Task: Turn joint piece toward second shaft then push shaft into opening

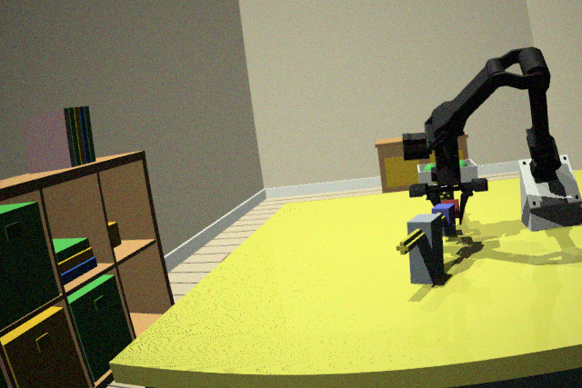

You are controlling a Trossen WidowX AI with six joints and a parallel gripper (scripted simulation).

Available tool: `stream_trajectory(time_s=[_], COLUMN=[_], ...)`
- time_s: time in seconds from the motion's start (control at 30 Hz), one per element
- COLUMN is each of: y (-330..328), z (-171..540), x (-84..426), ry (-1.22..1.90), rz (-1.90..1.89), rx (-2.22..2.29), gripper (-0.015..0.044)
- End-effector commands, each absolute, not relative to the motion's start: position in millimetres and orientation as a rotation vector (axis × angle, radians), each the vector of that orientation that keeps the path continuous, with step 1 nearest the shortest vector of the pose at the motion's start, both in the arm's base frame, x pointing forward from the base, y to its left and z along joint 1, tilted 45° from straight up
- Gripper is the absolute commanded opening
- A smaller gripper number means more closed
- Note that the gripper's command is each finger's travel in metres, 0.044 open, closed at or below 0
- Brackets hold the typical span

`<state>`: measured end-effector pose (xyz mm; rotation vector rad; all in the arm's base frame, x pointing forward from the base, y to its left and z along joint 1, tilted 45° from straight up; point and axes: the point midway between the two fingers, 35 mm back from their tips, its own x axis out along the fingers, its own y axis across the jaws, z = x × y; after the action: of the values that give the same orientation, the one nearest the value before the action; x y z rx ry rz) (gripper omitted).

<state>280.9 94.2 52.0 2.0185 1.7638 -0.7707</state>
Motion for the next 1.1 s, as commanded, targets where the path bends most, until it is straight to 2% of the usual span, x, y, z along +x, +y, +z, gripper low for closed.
stream_trajectory(time_s=[0.0, 0.5, 1.07], y=[94.2, 88.3, 88.0], z=[52.0, 56.3, 56.4], x=[280.9, 287.4, 287.2], ry=[1.764, 1.702, 1.703], rz=[-0.771, -0.744, -0.748], rx=[2.018, 1.827, 1.824], gripper=[0.0000, 0.0000, 0.0000])
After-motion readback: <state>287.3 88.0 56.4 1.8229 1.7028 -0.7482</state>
